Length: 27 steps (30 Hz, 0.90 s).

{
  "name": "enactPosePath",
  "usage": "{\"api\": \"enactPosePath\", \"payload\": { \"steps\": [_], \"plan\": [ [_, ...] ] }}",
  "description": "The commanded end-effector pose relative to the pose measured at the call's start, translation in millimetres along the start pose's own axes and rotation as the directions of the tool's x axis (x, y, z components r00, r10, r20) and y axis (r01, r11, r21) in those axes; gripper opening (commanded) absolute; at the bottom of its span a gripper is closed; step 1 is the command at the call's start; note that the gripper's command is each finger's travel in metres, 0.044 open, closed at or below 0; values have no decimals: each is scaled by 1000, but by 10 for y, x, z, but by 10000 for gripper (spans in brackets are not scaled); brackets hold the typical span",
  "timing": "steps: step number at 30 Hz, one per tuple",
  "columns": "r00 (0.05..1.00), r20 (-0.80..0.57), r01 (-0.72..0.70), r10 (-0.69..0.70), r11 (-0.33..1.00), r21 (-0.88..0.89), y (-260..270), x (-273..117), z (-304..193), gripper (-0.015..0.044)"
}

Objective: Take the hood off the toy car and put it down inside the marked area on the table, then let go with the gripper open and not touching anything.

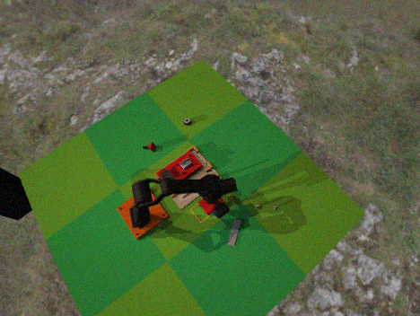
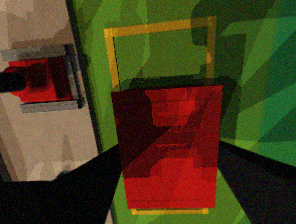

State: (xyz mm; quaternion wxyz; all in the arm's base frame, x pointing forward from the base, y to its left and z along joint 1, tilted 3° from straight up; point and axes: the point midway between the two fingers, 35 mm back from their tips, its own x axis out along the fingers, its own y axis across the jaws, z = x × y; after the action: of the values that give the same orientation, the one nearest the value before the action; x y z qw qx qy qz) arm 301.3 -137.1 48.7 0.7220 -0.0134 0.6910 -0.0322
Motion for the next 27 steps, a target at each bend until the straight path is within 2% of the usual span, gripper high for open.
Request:
{"api": "enactPosePath", "payload": {
  "steps": [1,10,27],
  "plan": [
    [1000,0,0,0,1000,-6,-1,23,-1,0],
    [1000,0,0,0,1000,-6,-1,66,-2,0],
    [1000,0,0,0,1000,0,-1,26,2,440]
  ]
}}
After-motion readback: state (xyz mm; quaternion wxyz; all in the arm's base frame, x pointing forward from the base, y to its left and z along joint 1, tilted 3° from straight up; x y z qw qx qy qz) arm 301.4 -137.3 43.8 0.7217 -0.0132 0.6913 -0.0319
